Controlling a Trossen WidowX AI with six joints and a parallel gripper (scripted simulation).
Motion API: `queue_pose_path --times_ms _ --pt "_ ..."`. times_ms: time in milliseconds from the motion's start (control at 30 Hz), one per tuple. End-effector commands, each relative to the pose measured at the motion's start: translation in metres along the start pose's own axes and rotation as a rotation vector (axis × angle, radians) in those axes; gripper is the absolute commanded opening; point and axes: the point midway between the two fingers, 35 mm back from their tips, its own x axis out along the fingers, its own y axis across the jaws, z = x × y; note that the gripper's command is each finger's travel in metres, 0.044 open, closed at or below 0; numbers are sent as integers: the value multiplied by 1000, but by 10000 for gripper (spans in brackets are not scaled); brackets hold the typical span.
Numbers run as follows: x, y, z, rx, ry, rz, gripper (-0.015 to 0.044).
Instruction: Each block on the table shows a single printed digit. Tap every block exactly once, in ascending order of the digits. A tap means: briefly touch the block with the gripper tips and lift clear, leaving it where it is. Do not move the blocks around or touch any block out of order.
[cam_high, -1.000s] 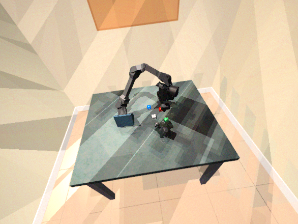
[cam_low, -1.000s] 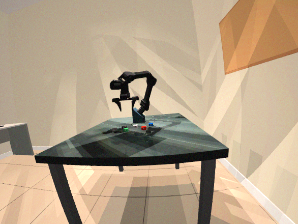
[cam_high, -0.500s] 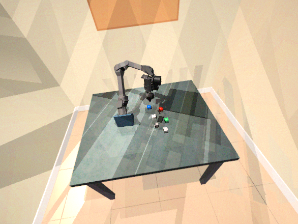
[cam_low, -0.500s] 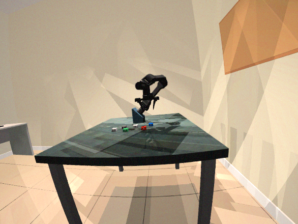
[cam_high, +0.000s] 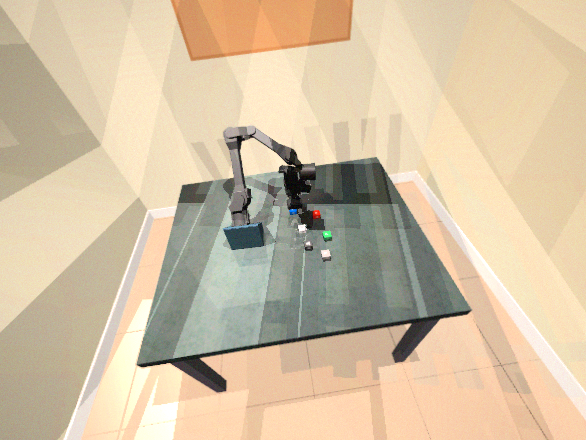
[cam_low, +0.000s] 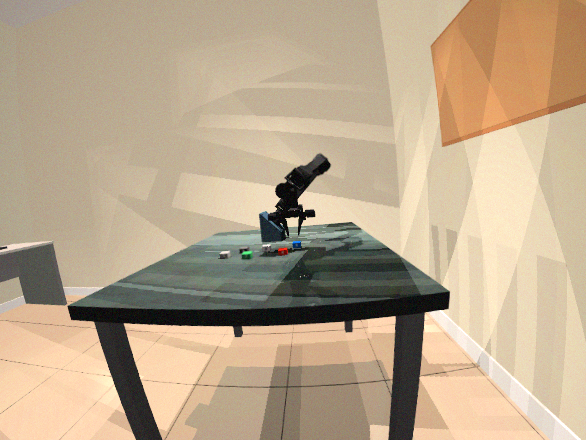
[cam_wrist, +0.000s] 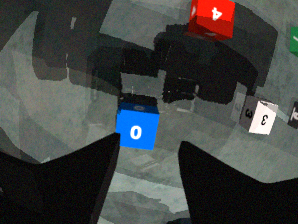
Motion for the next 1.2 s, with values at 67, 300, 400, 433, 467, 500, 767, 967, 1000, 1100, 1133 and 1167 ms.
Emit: queue_pose_path --times_ms 67,300,400,433,467,500,767,967,1000,1100,1133,1167 --pt "2 1 0 0 -9 4 20" --pt "3 1 1 0 -9 4 20" --pt "7 1 1 0 -9 3 20" --pt "9 1 1 -1 -9 3 20" --pt "11 1 1 -1 -9 3 20" --pt "12 1 1 -1 -9 3 20" --pt "25 1 1 -1 -10 4 20" --pt "32 2 1 -1 -10 5 20" --pt "32 2 1 -1 -10 5 20" --pt "32 2 1 -1 -10 5 20" --pt "27 1 1 -2 -13 1 20" --pt "21 1 1 -2 -12 1 20"
